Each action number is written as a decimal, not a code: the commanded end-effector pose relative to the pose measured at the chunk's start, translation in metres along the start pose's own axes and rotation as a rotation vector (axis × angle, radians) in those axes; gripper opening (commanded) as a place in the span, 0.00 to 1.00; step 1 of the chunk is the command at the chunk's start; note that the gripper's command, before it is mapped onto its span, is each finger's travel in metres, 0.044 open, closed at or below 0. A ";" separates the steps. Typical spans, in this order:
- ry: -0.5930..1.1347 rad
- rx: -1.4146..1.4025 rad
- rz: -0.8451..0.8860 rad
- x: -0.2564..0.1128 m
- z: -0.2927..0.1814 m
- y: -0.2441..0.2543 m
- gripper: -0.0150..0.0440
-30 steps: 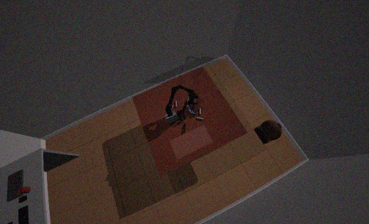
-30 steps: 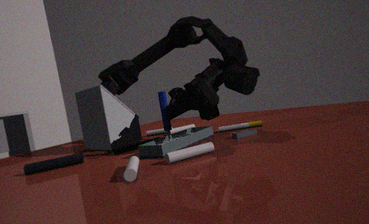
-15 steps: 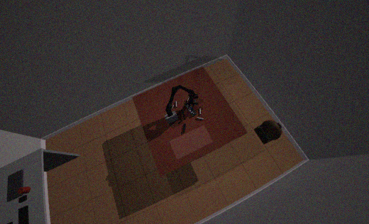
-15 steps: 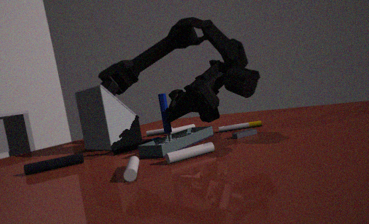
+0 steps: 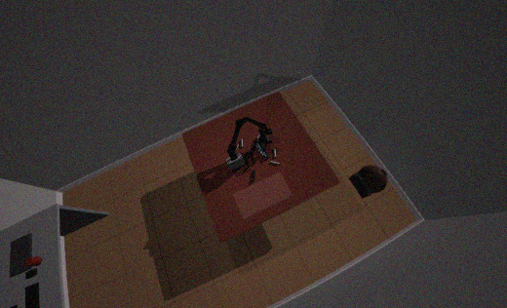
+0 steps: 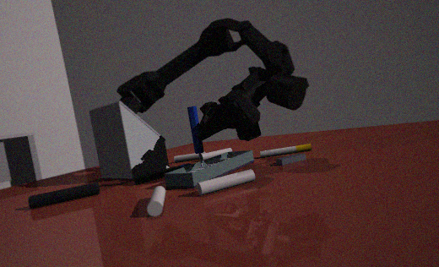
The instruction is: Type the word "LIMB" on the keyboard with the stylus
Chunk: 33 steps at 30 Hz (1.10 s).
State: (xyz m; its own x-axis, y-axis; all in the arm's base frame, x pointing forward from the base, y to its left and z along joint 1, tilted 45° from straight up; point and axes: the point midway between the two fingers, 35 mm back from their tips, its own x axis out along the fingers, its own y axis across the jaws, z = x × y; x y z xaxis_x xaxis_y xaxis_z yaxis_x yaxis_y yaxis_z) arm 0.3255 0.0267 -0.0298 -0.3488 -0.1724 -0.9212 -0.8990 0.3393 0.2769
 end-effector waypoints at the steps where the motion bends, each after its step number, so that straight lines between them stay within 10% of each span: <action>1: 0.002 0.003 -0.003 -0.011 -0.020 0.000 0.39; 33: 0.006 0.003 -0.001 0.009 -0.022 0.012 0.25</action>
State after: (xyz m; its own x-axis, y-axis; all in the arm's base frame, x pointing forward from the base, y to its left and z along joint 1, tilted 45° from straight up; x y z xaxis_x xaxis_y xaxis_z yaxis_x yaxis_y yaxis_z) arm 0.3078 0.0025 -0.0204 -0.3441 -0.1756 -0.9224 -0.8997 0.3425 0.2704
